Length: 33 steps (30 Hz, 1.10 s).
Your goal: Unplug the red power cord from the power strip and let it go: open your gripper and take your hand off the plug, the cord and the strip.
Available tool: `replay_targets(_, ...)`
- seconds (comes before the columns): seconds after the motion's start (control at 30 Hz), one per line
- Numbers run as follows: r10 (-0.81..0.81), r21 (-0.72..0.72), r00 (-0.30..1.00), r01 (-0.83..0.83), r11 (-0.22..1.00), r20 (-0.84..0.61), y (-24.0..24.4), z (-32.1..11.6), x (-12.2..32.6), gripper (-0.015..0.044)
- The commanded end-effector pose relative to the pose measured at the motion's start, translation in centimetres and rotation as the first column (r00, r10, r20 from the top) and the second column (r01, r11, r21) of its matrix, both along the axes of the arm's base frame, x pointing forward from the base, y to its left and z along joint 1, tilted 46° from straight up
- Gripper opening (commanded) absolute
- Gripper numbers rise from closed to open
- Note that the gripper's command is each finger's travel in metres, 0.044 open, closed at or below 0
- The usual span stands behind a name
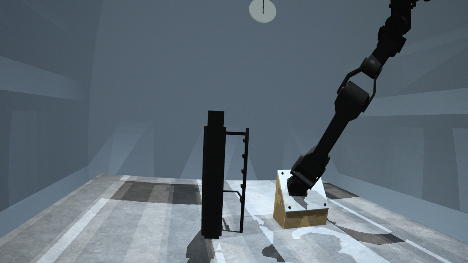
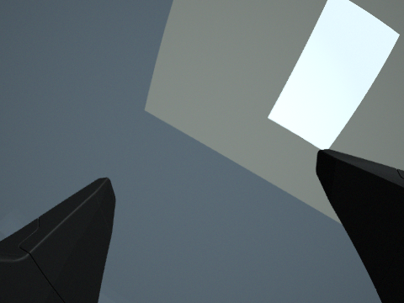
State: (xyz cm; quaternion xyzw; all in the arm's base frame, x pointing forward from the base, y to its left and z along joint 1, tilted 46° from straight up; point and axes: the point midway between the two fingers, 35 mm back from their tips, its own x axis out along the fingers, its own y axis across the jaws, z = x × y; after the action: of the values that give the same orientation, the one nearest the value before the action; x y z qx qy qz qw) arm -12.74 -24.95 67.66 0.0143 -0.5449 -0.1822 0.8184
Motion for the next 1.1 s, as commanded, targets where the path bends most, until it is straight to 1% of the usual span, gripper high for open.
replay_targets(0.0, 0.001, 0.002, 1.000, -0.001, 1.000, 0.002, -0.1, 0.0, 0.0, 0.0374)
replay_targets(0.1, 0.015, 0.035, 0.999, -0.016, 0.999, 0.032, -1.4, -0.4, -0.2, 0.0295)
replay_targets(0.27, 0.056, 0.162, 0.989, -0.078, 0.984, 0.133, -6.6, -2.2, -0.2, 0.0164)
replay_targets(0.43, 0.076, 0.313, 0.975, -0.140, 0.939, 0.208, -12.4, -5.2, 0.9, 0.0160)
replay_targets(0.6, 0.088, 0.467, 0.964, -0.201, 0.861, 0.252, -17.9, -9.2, 3.3, 0.0160)
replay_targets(0.63, 0.091, 0.497, 0.962, -0.213, 0.841, 0.258, -18.9, -10.0, 4.0, 0.0160)
replay_targets(0.73, 0.080, 0.553, 0.973, -0.190, 0.811, 0.218, -20.9, -12.3, 6.0, 0.0160)
replay_targets(0.9, 0.105, 0.706, 0.968, -0.239, 0.667, 0.229, -25.3, -17.8, 10.3, 0.0160)
replay_targets(1.07, 0.132, 0.822, 0.971, -0.238, 0.518, 0.198, -27.9, -23.4, 14.8, 0.0160)
